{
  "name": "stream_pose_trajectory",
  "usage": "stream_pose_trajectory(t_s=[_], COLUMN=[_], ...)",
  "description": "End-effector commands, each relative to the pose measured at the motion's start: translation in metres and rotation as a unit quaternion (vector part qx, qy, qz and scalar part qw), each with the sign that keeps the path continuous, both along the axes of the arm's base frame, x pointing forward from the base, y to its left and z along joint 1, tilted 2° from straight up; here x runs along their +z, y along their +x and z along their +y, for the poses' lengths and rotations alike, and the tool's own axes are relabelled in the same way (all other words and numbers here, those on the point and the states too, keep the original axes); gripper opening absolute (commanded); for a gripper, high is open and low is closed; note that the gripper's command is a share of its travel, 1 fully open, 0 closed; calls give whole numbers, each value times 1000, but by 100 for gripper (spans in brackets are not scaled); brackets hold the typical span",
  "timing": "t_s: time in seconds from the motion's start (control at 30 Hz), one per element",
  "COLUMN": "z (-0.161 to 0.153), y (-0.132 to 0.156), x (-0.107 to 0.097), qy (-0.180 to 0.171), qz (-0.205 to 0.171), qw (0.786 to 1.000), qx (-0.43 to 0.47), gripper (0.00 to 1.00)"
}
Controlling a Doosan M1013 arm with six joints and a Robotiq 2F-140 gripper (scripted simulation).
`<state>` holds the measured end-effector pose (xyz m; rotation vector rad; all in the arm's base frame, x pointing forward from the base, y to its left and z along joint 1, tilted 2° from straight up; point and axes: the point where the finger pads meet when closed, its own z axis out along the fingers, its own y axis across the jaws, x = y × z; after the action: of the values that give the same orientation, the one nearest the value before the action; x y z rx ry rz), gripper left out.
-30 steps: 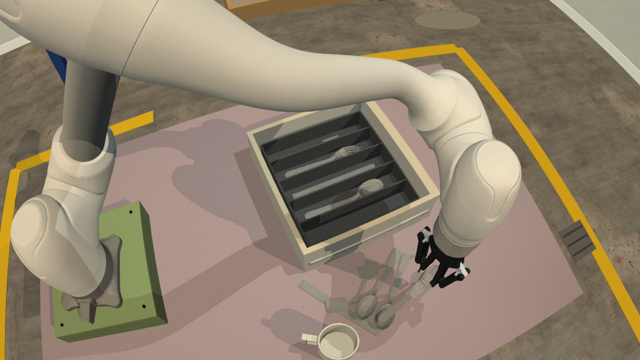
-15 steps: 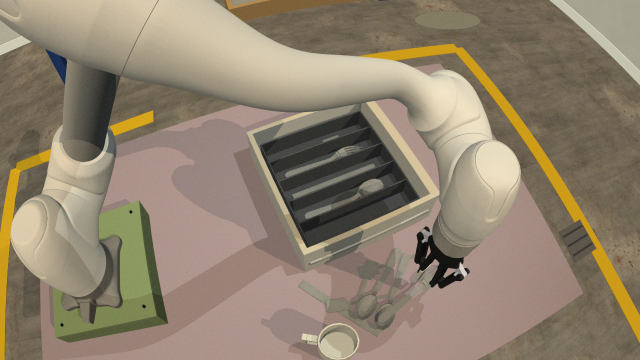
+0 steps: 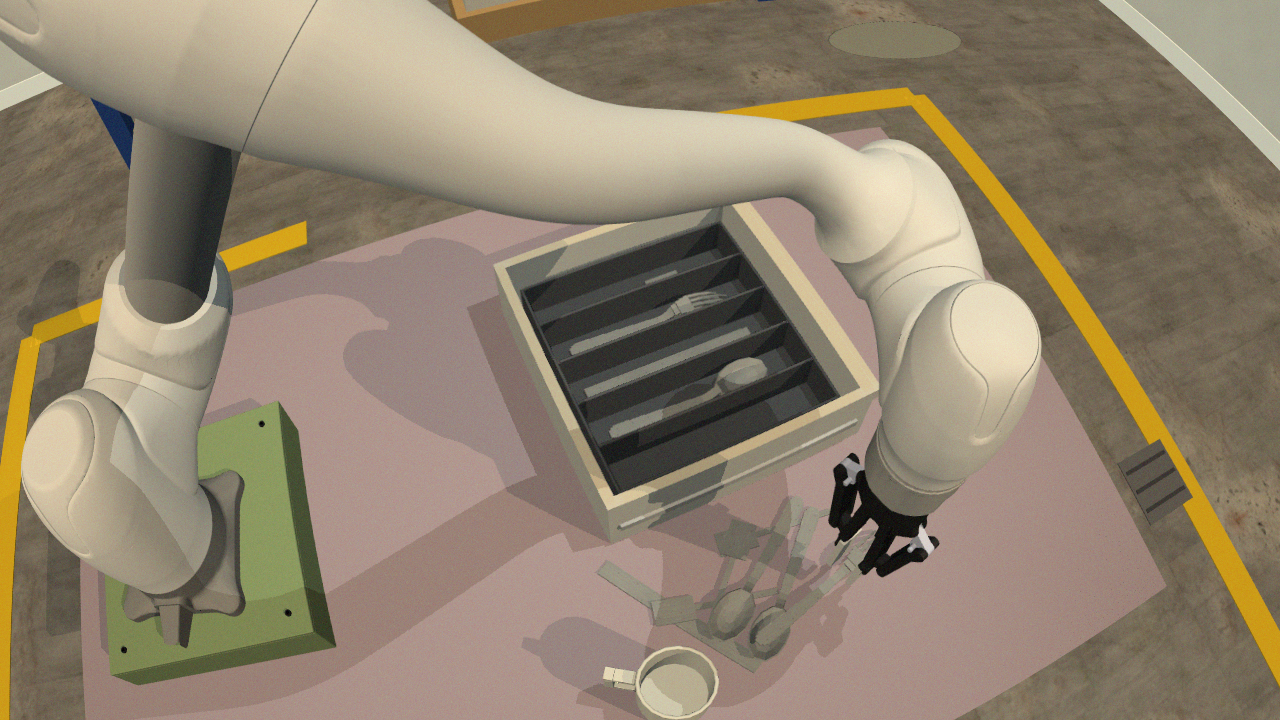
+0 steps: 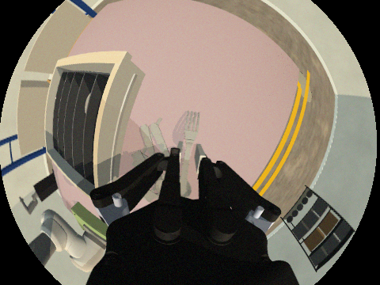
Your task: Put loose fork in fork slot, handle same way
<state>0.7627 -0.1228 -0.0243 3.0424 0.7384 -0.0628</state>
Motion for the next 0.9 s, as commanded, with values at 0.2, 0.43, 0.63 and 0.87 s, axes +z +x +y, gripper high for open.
stream_pose_trajectory(t_s=[0.2, 0.43, 0.63, 0.87], z=[1, 1, 1, 1], y=[-1, -1, -1, -1], x=[-2, -2, -3, -6], qy=[2, 2, 2, 2], qz=[0, 0, 0, 0], qw=[1000, 1000, 1000, 1000], qx=[-1, -1, -1, -1], gripper=[17, 17, 17, 17])
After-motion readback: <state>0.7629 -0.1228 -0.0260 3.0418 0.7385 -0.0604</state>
